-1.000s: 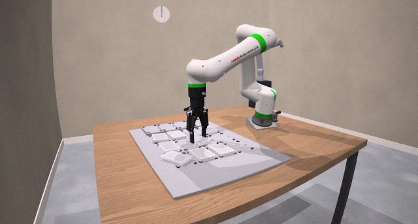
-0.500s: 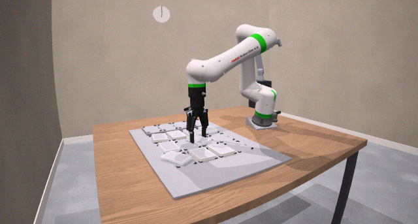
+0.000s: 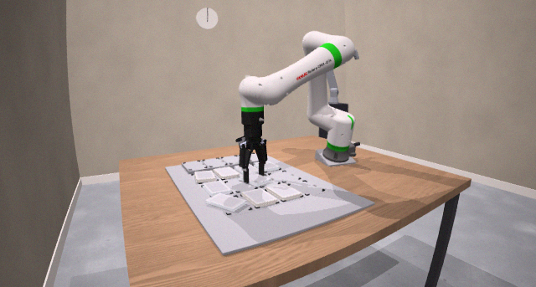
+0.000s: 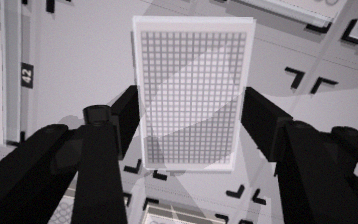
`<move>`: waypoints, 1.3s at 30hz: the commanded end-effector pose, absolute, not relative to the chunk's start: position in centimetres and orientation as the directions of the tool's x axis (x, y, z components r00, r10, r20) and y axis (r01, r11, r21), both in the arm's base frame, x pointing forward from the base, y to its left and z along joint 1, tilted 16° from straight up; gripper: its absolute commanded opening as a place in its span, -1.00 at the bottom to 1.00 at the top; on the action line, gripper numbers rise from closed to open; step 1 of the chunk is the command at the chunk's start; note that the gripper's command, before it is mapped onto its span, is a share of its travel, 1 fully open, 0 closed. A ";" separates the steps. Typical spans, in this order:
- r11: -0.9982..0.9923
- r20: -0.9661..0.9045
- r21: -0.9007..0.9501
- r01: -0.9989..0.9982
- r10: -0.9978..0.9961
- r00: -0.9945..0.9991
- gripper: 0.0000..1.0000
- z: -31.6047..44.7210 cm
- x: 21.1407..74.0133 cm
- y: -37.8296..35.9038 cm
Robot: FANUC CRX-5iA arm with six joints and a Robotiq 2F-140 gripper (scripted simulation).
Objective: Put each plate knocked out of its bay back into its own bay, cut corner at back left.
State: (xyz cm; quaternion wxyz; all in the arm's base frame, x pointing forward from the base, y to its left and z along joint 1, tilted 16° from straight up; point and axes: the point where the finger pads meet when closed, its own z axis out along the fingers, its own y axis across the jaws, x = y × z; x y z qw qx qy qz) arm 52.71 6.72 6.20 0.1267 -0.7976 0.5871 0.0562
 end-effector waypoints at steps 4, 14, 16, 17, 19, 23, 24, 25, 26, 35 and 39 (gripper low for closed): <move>-0.278 -0.238 -0.138 -0.951 -0.922 0.304 -0.80 6.5 52.8 6.6; -0.278 -0.238 -0.138 -0.951 -0.922 0.304 -0.80 6.8 52.7 6.6; -0.278 -0.238 -0.138 -0.951 -0.922 0.304 -0.80 6.8 52.7 6.6; -0.278 -0.238 -0.138 -0.951 -0.922 0.304 -0.80 6.8 52.7 6.5; -0.278 -0.238 -0.138 -0.951 -0.922 0.304 -0.80 6.9 52.7 6.5; -0.278 -0.238 -0.138 -0.951 -0.922 0.304 -0.80 7.0 52.7 6.5; -0.278 -0.238 -0.138 -0.951 -0.922 0.304 -0.80 7.0 52.7 6.5; -0.278 -0.238 -0.138 -0.951 -0.922 0.304 -0.80 7.1 52.7 6.5; -0.278 -0.238 -0.138 -0.951 -0.922 0.304 -0.80 7.1 52.7 6.5; -0.278 -0.238 -0.138 -0.951 -0.922 0.304 -0.80 7.4 52.7 6.4; -0.278 -0.238 -0.138 -0.951 -0.922 0.304 -0.80 7.9 52.7 6.2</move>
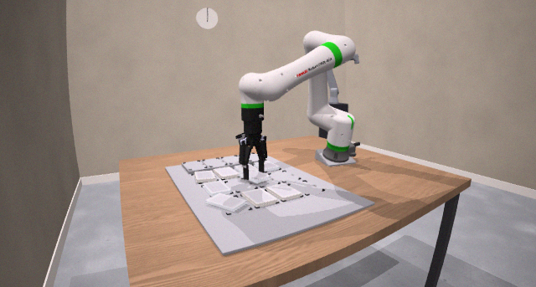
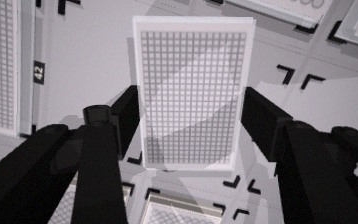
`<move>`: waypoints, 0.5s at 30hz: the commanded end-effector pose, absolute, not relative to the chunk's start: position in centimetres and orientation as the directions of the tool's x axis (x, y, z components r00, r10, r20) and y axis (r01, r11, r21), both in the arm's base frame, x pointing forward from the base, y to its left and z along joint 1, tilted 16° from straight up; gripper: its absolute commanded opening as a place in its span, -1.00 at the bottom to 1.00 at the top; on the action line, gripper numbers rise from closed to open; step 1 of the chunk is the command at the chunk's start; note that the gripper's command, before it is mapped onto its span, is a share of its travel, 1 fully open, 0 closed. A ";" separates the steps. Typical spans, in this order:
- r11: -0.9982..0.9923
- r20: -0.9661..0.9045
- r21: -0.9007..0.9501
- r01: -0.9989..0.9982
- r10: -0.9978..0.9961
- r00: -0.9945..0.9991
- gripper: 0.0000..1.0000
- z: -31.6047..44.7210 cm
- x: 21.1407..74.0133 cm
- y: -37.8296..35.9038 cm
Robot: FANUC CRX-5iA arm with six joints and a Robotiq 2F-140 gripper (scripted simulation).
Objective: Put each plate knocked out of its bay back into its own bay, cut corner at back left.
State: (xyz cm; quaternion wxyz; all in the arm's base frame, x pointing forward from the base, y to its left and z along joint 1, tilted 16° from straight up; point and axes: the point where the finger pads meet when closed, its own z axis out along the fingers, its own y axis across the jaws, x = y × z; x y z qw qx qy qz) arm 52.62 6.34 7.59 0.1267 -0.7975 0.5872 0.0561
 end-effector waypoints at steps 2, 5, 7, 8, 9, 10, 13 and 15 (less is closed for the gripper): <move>-0.278 -0.238 -0.138 -0.951 -0.922 0.304 -0.80 8.2 52.6 6.2; -0.278 -0.238 -0.138 -0.951 -0.922 0.304 -0.80 8.6 52.6 6.1; -0.278 -0.238 -0.138 -0.951 -0.922 0.304 -0.80 8.8 52.6 6.0; -0.278 -0.238 -0.138 -0.951 -0.922 0.304 -0.80 9.0 52.6 5.9; -0.278 -0.238 -0.138 -0.951 -0.922 0.304 -0.80 9.0 52.6 5.9; -0.278 -0.238 -0.138 -0.951 -0.922 0.304 -0.80 9.0 52.6 5.9; -0.278 -0.238 -0.138 -0.951 -0.922 0.304 -0.80 9.3 52.6 5.8; -0.278 -0.238 -0.138 -0.951 -0.922 0.304 -0.80 9.6 52.6 5.8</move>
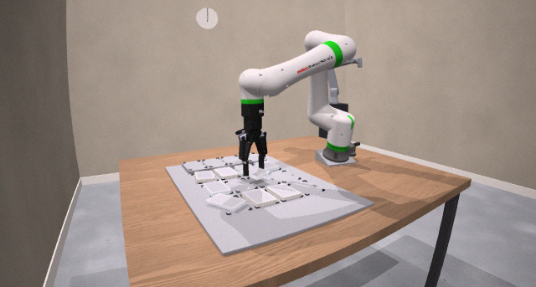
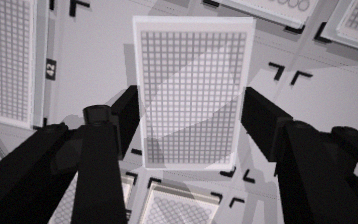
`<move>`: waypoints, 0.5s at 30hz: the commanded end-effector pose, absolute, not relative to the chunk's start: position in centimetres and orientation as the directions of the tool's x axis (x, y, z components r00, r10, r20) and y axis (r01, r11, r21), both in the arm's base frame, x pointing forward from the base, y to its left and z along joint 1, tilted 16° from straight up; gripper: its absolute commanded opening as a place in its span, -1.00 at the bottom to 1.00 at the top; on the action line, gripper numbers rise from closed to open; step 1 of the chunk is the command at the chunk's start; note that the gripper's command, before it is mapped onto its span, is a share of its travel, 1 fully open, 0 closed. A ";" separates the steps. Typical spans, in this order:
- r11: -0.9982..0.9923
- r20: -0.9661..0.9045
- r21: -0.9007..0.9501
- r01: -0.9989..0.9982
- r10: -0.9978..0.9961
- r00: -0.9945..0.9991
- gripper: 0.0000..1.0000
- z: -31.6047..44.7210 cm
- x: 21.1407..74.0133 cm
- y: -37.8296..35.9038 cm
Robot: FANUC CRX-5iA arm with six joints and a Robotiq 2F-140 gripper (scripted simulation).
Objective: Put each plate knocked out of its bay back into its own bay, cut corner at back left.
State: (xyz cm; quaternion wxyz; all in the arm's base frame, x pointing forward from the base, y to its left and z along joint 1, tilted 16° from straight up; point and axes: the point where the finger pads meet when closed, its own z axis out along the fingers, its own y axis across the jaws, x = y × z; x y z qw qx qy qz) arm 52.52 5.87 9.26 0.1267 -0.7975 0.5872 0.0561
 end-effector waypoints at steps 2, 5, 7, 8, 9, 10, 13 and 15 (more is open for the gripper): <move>-0.278 -0.238 -0.138 -0.951 -0.922 0.304 -0.80 9.9 52.5 5.7; -0.278 -0.238 -0.138 -0.951 -0.922 0.304 -0.80 10.0 52.5 5.7; -0.278 -0.238 -0.138 -0.951 -0.922 0.304 -0.80 10.0 52.5 5.7; -0.247 -0.242 -0.130 -0.960 -0.931 0.272 -0.80 10.0 52.3 5.8; -0.216 -0.246 -0.122 -0.969 -0.939 0.240 -0.80 10.0 52.1 5.9; -0.185 -0.250 -0.113 -0.976 -0.946 0.208 -0.80 10.0 51.8 6.0; -0.153 -0.254 -0.105 -0.983 -0.951 0.175 -0.80 10.0 51.6 6.1; -0.089 -0.260 -0.088 -0.992 -0.959 0.109 -0.80 10.0 51.1 6.4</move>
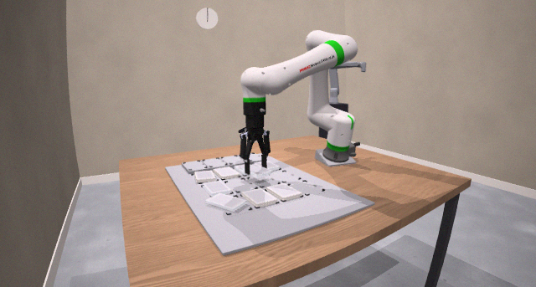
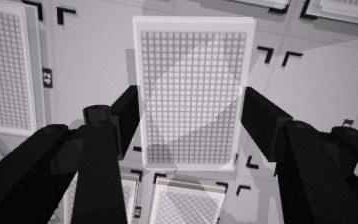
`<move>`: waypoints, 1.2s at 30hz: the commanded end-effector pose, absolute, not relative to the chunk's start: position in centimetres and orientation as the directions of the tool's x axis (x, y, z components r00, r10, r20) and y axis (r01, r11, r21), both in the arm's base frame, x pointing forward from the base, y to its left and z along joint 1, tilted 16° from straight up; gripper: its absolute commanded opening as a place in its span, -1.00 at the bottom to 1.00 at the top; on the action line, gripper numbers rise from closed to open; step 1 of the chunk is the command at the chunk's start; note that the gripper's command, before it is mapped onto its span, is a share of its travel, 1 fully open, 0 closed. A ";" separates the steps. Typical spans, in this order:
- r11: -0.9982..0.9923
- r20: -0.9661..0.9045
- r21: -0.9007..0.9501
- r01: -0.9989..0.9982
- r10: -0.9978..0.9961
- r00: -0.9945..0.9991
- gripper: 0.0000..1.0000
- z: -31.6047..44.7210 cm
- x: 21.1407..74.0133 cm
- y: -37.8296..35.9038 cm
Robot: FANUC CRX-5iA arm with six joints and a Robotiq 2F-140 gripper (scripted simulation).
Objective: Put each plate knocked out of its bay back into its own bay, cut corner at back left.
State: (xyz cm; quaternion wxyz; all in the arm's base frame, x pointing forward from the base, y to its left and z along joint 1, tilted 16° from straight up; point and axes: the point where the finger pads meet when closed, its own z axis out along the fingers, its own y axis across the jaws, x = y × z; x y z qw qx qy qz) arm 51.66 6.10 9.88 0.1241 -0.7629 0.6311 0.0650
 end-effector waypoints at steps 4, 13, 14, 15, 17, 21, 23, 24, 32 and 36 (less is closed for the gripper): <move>-0.016 -0.266 -0.068 -0.998 -0.963 0.034 -0.80 10.1 50.2 6.9; -0.016 -0.266 -0.068 -0.998 -0.963 0.034 -0.80 10.2 48.9 7.5; -0.016 -0.266 -0.068 -0.998 -0.963 0.034 -0.80 10.2 48.9 7.5; -0.016 -0.266 -0.068 -0.998 -0.963 0.034 -0.80 10.2 48.9 7.5; -0.016 -0.266 -0.068 -0.998 -0.963 0.034 -0.80 10.2 48.9 7.5; -0.016 -0.266 -0.068 -0.998 -0.963 0.034 -0.80 10.1 48.9 7.5; -0.016 -0.266 -0.068 -0.998 -0.963 0.034 -0.80 9.9 49.0 7.5; -0.016 -0.266 -0.068 -0.998 -0.963 0.034 -0.80 9.8 49.0 7.6; -0.016 -0.266 -0.068 -0.998 -0.963 0.034 -0.80 9.0 49.0 7.8; -0.016 -0.266 -0.068 -0.998 -0.963 0.034 -0.80 8.5 49.1 7.9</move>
